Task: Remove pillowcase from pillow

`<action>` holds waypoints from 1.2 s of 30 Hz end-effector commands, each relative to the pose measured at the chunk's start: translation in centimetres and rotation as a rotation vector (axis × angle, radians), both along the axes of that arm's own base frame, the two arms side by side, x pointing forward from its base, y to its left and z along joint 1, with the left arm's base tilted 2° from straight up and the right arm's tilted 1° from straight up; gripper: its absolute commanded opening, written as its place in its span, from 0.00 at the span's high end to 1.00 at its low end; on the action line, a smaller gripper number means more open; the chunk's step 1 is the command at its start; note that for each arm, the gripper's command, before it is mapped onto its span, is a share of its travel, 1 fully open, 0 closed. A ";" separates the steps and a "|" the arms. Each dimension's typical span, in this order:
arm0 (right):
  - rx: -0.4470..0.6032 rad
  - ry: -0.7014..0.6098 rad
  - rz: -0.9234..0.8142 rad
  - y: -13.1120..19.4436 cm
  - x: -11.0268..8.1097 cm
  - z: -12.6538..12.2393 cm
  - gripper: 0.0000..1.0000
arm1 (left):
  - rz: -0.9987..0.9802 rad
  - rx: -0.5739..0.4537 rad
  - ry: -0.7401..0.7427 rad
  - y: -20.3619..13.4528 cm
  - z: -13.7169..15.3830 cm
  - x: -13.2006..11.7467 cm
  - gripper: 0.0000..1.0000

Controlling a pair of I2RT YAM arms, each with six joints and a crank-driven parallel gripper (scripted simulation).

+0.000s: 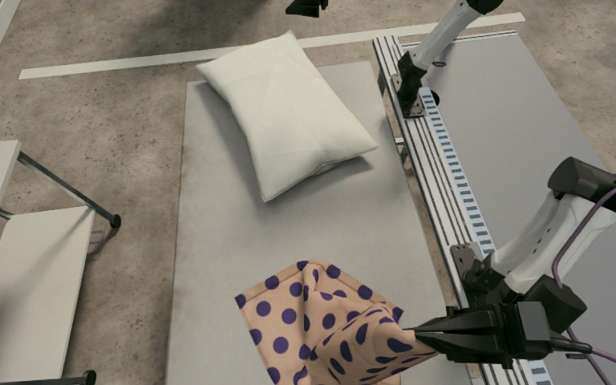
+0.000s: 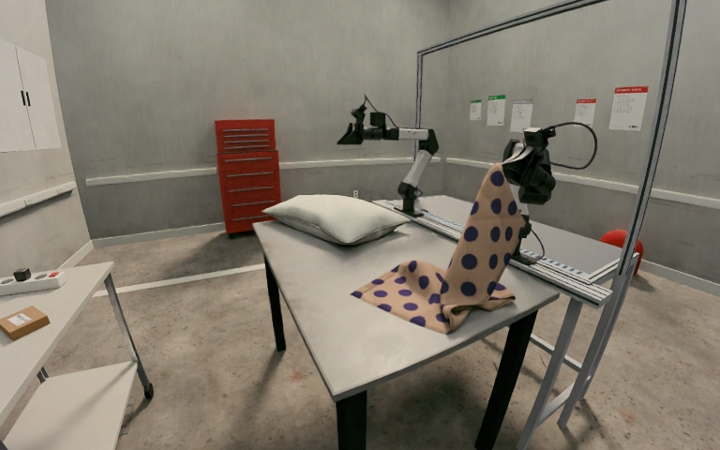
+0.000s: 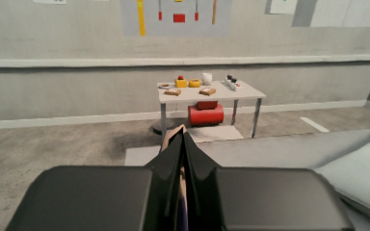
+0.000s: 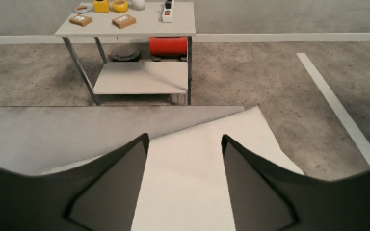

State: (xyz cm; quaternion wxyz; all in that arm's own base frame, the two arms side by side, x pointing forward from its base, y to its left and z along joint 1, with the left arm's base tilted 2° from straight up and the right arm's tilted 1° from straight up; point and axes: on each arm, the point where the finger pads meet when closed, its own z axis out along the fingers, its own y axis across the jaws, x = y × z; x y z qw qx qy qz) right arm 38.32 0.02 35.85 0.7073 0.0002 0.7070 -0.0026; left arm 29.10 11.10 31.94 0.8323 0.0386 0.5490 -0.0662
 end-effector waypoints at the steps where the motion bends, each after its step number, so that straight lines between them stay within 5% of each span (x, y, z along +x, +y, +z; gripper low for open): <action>1: -0.007 0.004 -0.004 -0.1 0.1 -0.4 0.37 | 0.006 0.046 -0.024 -0.1 1.5 -0.3 0.99; 36: -0.007 0.004 -0.004 -0.1 0.1 -0.4 0.37 | 0.034 0.073 0.424 -0.1 -6.3 -3.3 0.99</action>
